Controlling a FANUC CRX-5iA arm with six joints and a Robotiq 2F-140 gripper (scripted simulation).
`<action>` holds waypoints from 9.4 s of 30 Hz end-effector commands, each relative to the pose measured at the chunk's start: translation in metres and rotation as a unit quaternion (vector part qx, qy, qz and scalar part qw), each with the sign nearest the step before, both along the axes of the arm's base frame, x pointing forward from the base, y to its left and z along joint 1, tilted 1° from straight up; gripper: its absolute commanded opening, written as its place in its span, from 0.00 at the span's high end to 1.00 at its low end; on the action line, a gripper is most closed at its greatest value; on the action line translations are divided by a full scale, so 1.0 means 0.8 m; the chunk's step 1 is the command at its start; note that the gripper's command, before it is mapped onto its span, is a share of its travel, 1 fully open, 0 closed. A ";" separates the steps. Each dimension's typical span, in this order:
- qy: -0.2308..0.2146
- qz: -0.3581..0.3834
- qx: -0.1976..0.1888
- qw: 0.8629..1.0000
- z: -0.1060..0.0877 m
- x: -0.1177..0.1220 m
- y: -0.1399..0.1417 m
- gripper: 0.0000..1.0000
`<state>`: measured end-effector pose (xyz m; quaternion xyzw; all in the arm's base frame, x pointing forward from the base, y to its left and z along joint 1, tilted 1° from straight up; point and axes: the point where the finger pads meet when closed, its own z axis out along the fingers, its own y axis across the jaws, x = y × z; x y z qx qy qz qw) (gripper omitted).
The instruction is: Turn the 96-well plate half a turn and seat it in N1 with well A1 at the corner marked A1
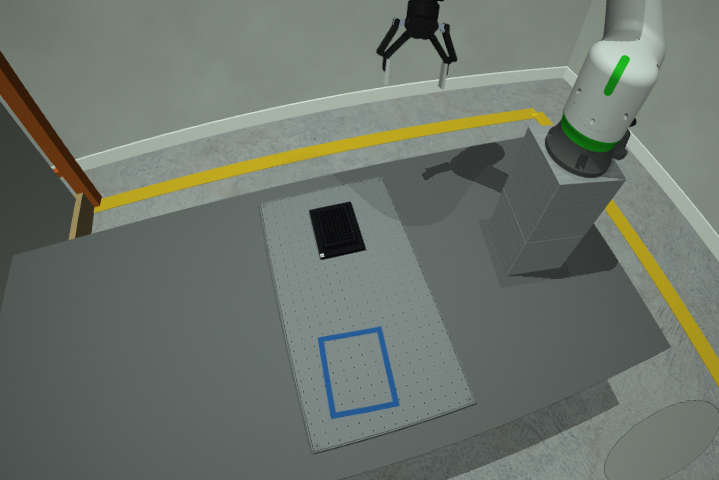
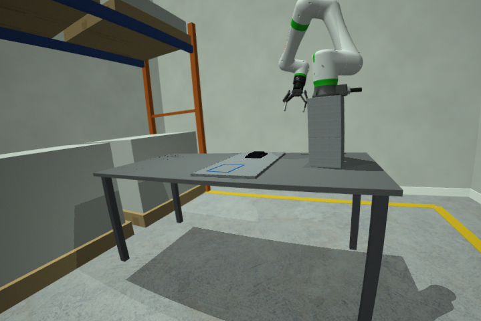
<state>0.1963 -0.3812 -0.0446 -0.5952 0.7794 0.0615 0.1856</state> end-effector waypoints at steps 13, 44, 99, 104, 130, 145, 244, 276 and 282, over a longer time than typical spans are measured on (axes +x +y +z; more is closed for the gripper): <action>0.000 0.000 0.000 1.000 0.000 0.000 0.000 0.00; 0.081 0.014 -0.049 0.995 -0.093 0.108 0.015 0.00; 0.104 0.055 -0.147 0.982 -0.240 0.307 0.135 0.00; 0.097 0.064 -0.160 0.980 -0.248 0.319 0.147 0.00; 0.097 0.064 -0.160 0.980 -0.276 0.344 0.177 0.00; 0.097 0.064 -0.160 0.980 -0.303 0.344 0.177 0.00; 0.097 0.064 -0.160 0.980 -0.292 0.344 0.177 1.00; 0.097 0.064 -0.160 0.980 -0.268 0.344 0.177 1.00; 0.080 0.155 -0.169 0.970 -0.268 0.350 0.201 1.00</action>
